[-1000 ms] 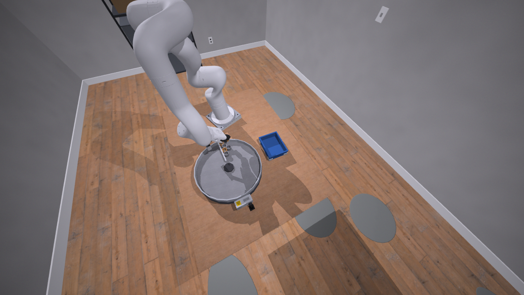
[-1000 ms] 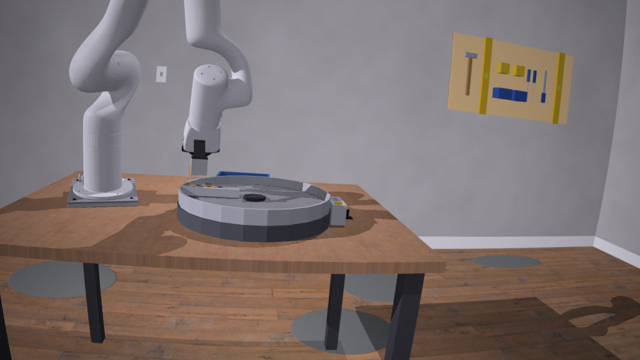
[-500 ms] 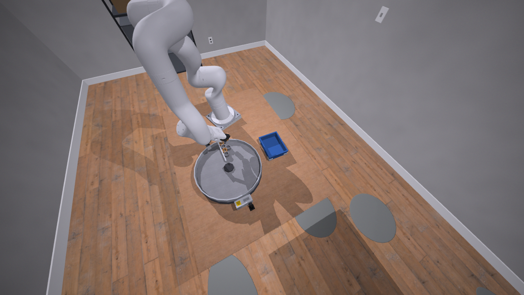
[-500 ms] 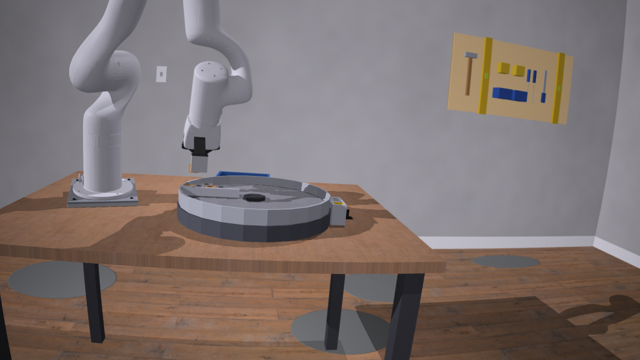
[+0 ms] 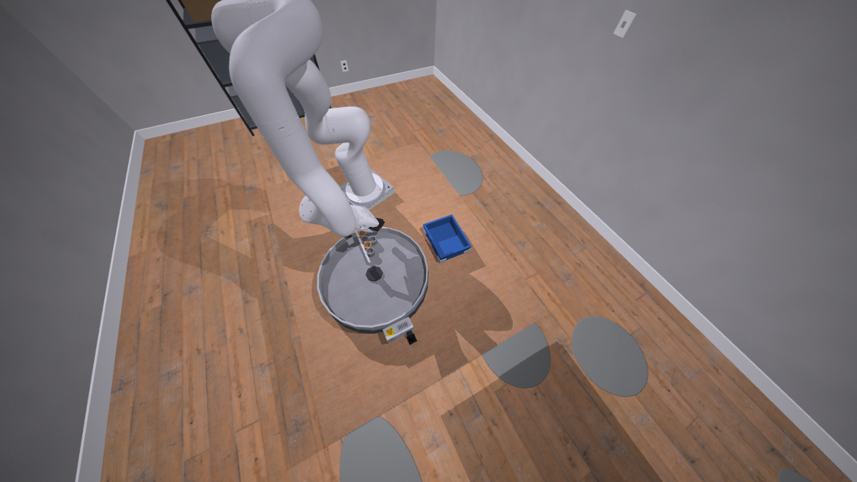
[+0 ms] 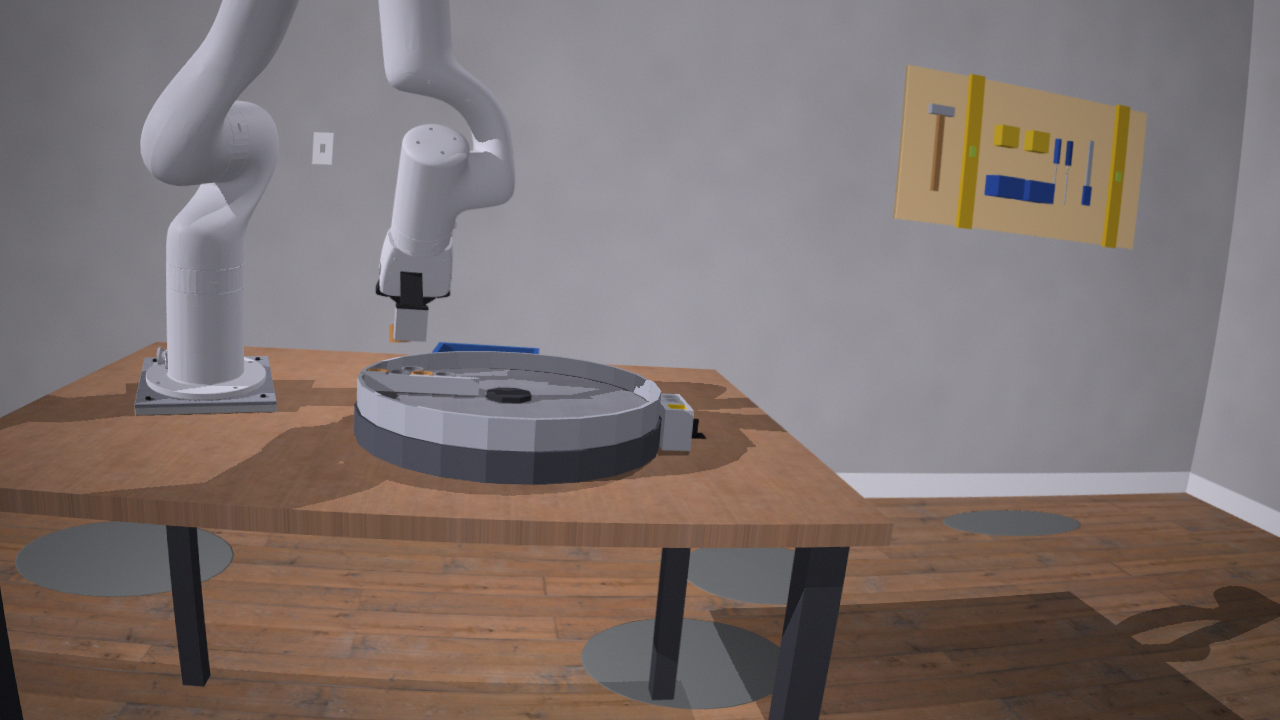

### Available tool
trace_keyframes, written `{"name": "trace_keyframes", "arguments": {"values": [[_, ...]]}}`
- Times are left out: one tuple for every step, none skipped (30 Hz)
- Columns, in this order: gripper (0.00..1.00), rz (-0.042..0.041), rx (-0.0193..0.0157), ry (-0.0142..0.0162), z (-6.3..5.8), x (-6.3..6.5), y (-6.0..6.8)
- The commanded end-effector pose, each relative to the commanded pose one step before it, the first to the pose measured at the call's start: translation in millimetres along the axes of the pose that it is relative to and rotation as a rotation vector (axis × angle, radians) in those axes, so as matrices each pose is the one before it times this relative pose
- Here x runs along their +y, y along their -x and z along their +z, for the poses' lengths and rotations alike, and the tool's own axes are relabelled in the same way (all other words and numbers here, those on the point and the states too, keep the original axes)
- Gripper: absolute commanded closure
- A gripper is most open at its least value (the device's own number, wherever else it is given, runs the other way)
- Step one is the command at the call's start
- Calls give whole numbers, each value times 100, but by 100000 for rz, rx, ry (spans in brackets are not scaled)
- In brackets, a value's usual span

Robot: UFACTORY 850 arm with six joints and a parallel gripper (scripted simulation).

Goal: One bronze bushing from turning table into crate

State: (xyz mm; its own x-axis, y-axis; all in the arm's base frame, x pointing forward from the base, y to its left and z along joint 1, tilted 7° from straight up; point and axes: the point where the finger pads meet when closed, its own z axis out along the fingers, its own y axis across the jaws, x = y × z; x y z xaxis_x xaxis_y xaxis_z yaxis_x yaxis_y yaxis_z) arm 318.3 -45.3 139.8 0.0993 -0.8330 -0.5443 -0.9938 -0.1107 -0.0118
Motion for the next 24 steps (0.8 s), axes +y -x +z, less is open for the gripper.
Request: {"name": "trace_keyframes", "arguments": {"values": [[100,-51,113,-175,1157,-1523,1352],[100,0,0,0,436,-514,518],[100,0,0,0,463,-547,551],[100,0,0,0,489,-577,582],[100,0,0,0,513,-605,610],[100,-1,1,-1,349,-416,414],[100,0,0,0,372,-439,442],[100,1,-1,1,391,-458,466],[100,0,1,0,393,-467,468],[100,0,0,0,393,-465,467],[100,0,-1,0,393,-461,468],[100,0,1,0,392,-465,466],[100,0,0,0,393,-465,468],[100,0,-2,1,396,-462,472],[100,0,0,0,0,0,0],[100,0,0,0,0,0,0],[100,0,0,0,618,-729,735],[100,0,0,0,622,-733,740],[100,0,2,0,471,-561,560],[100,0,0,0,330,-391,393],[100,0,-2,0,383,-448,456],[100,0,2,0,404,-481,480],[100,0,0,0,408,-480,486],[100,0,-1,0,406,-476,483]]}}
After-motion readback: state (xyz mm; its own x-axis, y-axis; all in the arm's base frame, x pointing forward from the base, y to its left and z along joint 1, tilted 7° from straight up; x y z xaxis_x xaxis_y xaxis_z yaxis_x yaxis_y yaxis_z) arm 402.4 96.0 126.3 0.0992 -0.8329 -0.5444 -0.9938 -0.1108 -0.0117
